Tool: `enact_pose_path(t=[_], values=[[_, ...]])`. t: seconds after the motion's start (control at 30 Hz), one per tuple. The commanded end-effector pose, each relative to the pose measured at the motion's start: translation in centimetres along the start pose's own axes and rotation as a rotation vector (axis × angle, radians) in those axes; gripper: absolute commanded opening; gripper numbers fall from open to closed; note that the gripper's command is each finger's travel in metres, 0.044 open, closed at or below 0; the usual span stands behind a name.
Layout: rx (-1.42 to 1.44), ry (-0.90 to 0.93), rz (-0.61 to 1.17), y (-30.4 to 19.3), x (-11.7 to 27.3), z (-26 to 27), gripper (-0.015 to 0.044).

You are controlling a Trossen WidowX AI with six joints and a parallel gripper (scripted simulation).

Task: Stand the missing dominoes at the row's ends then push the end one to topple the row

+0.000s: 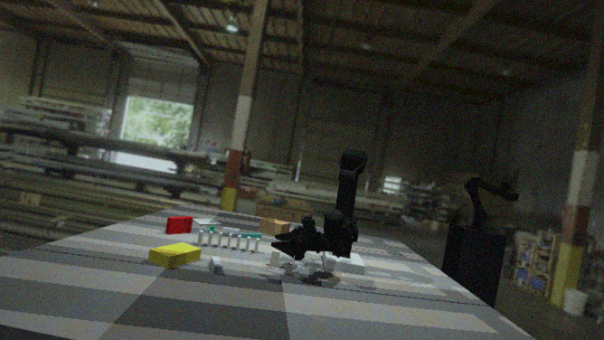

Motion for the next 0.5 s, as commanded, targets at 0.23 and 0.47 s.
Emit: enact_pose_path(t=[0.23, 0.47], values=[[0.41, 0.137, 0.163, 2.3, -3.1, 3.0, 0.044], [0.904, 0.435, 0.43, 5.5, -7.7, 4.4, 0.044]])
Point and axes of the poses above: the point midway between the two fingers, 35 mm back from their tips, its own x axis back along the fingers, its own z axis across the jaws, y = z × x, the point moved 8 cm from there along x, back along the fingers, and after that the axes turned 9 degrees about x, right-handed, at the moved point
